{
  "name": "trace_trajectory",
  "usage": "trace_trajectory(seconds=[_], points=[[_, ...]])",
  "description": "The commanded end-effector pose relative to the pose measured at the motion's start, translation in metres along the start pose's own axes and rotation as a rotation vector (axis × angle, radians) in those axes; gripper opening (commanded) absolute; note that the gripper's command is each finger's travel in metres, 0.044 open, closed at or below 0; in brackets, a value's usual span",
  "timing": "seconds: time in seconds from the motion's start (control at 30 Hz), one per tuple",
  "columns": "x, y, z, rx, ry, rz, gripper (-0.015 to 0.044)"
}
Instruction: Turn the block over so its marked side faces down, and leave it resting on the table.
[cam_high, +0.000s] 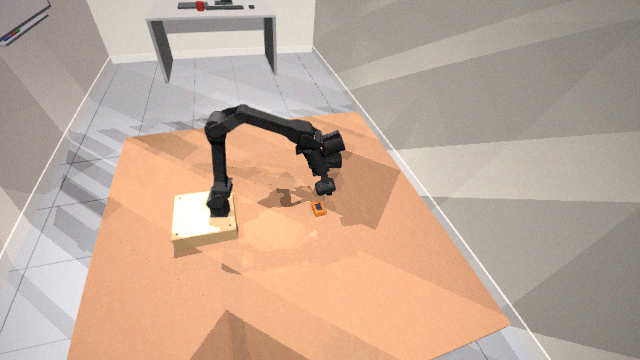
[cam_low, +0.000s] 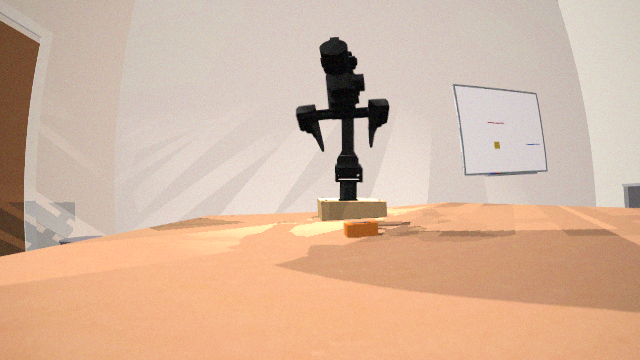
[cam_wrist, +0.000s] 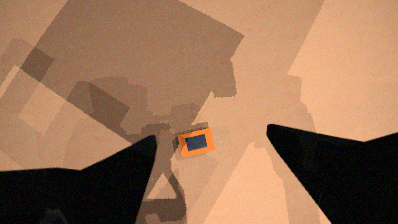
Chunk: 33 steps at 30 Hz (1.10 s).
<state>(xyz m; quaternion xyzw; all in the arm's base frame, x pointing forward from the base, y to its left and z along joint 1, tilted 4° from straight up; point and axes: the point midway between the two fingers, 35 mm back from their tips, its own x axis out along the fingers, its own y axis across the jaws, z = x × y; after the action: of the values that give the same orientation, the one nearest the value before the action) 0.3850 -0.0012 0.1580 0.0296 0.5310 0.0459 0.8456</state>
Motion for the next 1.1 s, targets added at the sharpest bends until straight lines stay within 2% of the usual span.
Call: trace_trajectory(seconds=[0.0,0.13,0.37,0.5,1.07], points=[[0.049,0.008,-0.033,-0.108,0.303,-0.008,0.0440],[0.063,0.014,-0.041,-0.142,0.393,-0.007,0.0440],[0.066,0.014,-0.042,-0.142,0.393,-0.007,0.0440],[0.096,0.015,-0.052,-0.142,0.393,-0.007,0.0440],[0.115,0.015,-0.059,-0.142,0.393,-0.006,0.0440]])
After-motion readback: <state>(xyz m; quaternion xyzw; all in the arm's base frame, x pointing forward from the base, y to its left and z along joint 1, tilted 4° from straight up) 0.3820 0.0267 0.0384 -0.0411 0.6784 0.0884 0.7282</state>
